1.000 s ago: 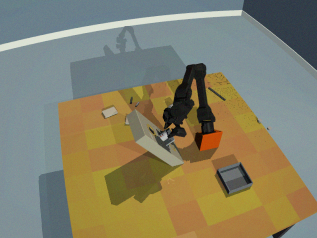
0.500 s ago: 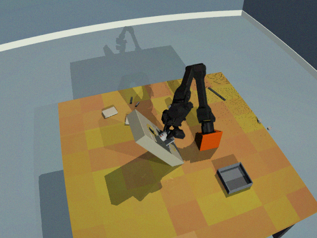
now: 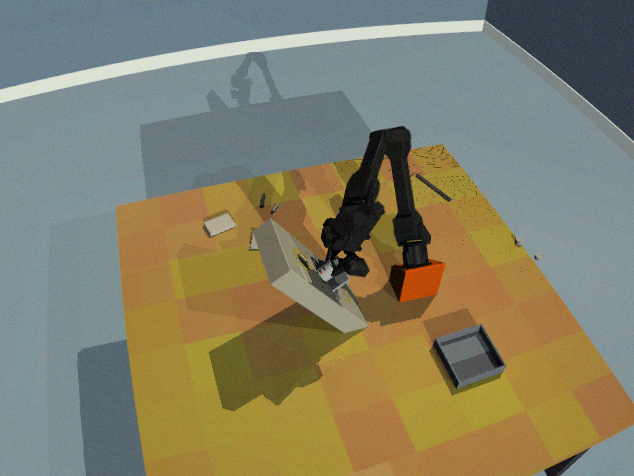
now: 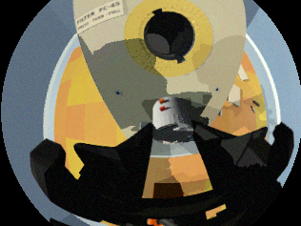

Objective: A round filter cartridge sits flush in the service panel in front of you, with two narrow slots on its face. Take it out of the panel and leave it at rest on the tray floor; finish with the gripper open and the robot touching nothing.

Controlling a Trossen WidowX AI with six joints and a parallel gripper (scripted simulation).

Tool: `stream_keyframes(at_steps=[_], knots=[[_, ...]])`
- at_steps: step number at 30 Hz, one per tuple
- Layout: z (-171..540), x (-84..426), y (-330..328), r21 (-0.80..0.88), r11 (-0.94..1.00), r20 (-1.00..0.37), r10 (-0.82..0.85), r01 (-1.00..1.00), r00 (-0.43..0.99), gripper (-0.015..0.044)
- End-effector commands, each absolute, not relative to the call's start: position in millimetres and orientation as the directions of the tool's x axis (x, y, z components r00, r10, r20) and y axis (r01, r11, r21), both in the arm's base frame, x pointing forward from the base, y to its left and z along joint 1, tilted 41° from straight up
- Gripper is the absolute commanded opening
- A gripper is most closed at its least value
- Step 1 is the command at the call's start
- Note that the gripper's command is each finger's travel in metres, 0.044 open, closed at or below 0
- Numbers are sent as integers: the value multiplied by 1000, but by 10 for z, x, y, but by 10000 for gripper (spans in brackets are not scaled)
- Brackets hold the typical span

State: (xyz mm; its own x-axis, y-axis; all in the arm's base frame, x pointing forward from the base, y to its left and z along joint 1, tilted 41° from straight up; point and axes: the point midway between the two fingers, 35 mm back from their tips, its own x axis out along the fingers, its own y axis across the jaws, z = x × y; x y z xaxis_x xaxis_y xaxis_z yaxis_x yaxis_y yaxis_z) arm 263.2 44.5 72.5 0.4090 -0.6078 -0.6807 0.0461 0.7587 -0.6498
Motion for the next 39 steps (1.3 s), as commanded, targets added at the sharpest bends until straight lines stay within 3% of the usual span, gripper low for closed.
stream_keyframes(at_steps=[1,23,39], knots=[[828,2742,522,-642,764,-678,-601,58,423,0],[1457,2403,1103,-642,765,-680,-601,54,420,0],[930,2486,1610,-637,769,-683,-597,55,421,0]])
